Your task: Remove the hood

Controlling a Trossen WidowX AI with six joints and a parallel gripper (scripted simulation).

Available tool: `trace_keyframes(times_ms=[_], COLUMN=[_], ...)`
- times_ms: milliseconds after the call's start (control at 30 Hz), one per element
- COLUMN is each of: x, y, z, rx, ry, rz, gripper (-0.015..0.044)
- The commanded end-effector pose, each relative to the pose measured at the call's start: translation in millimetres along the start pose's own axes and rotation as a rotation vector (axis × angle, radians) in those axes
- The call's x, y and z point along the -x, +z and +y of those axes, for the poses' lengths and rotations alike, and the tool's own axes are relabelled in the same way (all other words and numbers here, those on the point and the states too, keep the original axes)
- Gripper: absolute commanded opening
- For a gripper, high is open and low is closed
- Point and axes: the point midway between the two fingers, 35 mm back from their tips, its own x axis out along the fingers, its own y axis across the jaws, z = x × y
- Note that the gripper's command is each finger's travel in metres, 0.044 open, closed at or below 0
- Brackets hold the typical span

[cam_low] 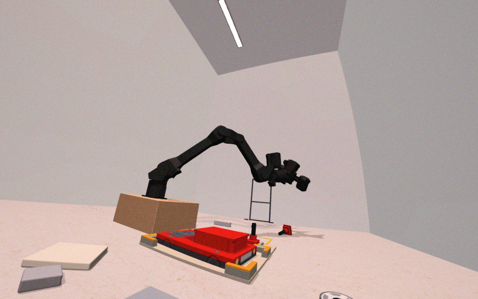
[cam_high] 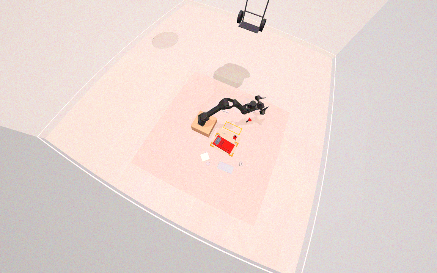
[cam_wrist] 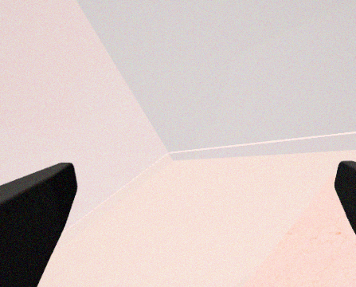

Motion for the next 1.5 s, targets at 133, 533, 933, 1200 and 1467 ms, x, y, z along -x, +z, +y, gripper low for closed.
trace_keyframes(times_ms=[133, 533, 933, 1200, 1467], x=[9.0, 110.0, 274.3, 388.0, 476.0], y=[6.2, 30.2, 38.3, 39.8, 43.3], z=[-30.3, -176.8, -247.2, -241.3, -207.8], rx=[0.013, 0.055, -0.017, -0.146, -0.322], ry=[-0.091, -0.575, -0.96, -1.113, -1.166], rz=[0.043, 0.34, 0.733, 1.009, 1.257], gripper=[0.044, 0.044, 0.044, 0.044, 0.044])
